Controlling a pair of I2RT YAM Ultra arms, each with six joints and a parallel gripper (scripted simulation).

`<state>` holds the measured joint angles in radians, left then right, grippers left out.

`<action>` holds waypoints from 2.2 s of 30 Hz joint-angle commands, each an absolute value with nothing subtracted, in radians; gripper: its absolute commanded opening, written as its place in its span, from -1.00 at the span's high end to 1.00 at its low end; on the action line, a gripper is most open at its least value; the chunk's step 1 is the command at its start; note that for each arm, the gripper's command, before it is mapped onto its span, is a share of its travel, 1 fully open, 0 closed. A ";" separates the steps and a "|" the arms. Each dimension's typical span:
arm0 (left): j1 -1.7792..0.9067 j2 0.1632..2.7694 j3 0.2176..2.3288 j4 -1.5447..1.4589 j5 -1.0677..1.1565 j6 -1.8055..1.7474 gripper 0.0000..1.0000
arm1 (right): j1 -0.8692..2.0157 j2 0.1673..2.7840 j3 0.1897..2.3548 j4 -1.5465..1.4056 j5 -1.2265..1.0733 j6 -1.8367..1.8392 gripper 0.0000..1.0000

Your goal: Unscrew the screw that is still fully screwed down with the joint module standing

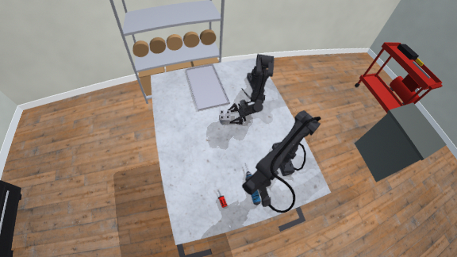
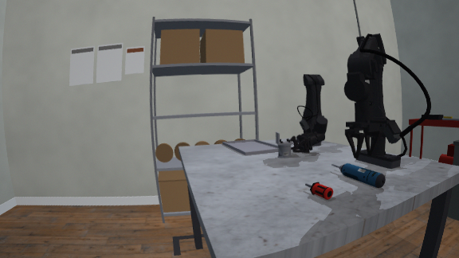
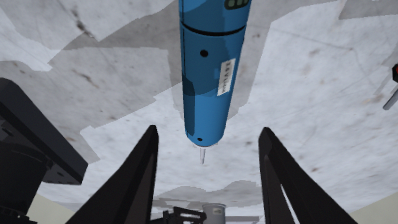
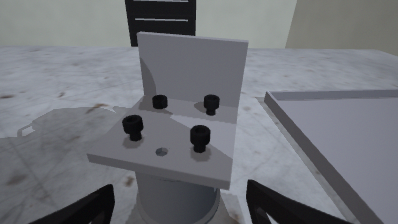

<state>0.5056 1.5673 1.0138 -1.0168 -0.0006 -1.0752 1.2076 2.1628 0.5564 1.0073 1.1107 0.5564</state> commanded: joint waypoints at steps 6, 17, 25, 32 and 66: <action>0.494 1.549 1.042 -1.010 -0.015 -1.080 -0.30 | 1.169 2.197 0.592 1.065 1.078 0.509 -0.72; 0.494 1.549 1.042 -1.010 -0.015 -1.080 -0.30 | 1.146 2.217 0.604 1.097 1.058 0.482 -0.72; 0.494 1.549 1.042 -1.010 -0.015 -1.080 -0.30 | 1.116 2.241 0.621 1.130 1.032 0.452 -0.72; 0.494 1.549 1.042 -1.010 -0.015 -1.080 -0.30 | 1.118 2.231 0.605 1.127 1.033 0.450 -0.72; 0.494 1.549 1.042 -1.010 -0.015 -1.080 -0.30 | 1.117 2.231 0.606 1.125 1.023 0.447 -0.72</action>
